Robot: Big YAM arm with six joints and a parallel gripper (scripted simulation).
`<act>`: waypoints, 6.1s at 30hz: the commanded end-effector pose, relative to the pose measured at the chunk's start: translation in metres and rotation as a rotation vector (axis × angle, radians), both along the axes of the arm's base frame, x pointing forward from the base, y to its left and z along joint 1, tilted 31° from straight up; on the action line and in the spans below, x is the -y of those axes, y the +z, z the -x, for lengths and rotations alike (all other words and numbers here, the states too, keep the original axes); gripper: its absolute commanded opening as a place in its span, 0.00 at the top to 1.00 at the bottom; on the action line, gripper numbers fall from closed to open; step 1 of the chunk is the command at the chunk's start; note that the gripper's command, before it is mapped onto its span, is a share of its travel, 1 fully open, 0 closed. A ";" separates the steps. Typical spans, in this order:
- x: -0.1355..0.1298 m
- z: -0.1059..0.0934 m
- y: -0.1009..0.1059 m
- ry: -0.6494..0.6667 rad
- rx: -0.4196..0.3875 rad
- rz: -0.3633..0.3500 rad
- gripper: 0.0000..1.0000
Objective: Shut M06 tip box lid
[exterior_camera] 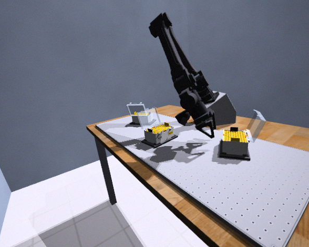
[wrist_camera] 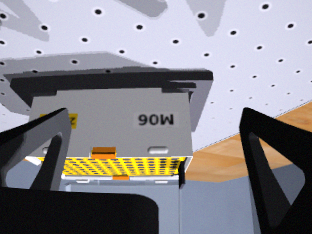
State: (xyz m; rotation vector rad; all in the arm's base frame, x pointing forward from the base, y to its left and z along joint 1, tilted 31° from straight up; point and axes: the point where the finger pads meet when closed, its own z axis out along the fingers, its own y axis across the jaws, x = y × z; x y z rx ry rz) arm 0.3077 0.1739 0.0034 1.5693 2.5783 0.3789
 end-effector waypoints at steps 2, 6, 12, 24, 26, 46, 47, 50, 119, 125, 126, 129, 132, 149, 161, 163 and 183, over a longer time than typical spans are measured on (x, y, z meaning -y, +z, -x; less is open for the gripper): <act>-0.005 -0.005 0.006 0.018 0.020 -0.010 0.00; -0.005 -0.005 0.006 0.018 0.020 -0.010 0.00; -0.005 -0.005 0.006 0.018 0.020 -0.010 0.00; -0.005 -0.005 0.006 0.018 0.020 -0.010 0.00; -0.009 0.007 0.015 0.027 0.015 -0.007 0.00; -0.044 0.034 0.109 0.021 0.045 -0.033 0.00; -0.046 0.037 0.114 0.020 0.045 -0.033 0.00; -0.047 0.039 0.111 0.021 0.028 -0.020 0.00; -0.194 0.093 0.106 0.802 0.070 0.463 1.00; -0.222 0.099 0.093 0.971 0.079 0.571 1.00; -0.226 0.101 0.091 0.999 0.081 0.589 1.00; -0.240 0.104 0.084 1.083 0.086 0.643 1.00; -0.254 0.107 0.078 1.167 0.091 0.697 1.00; -0.254 0.094 0.076 1.389 0.097 0.853 1.00; -0.258 0.102 0.076 1.406 0.105 0.854 1.00; -0.258 0.102 0.076 1.405 0.105 0.854 1.00; -0.258 0.102 0.076 1.405 0.105 0.854 1.00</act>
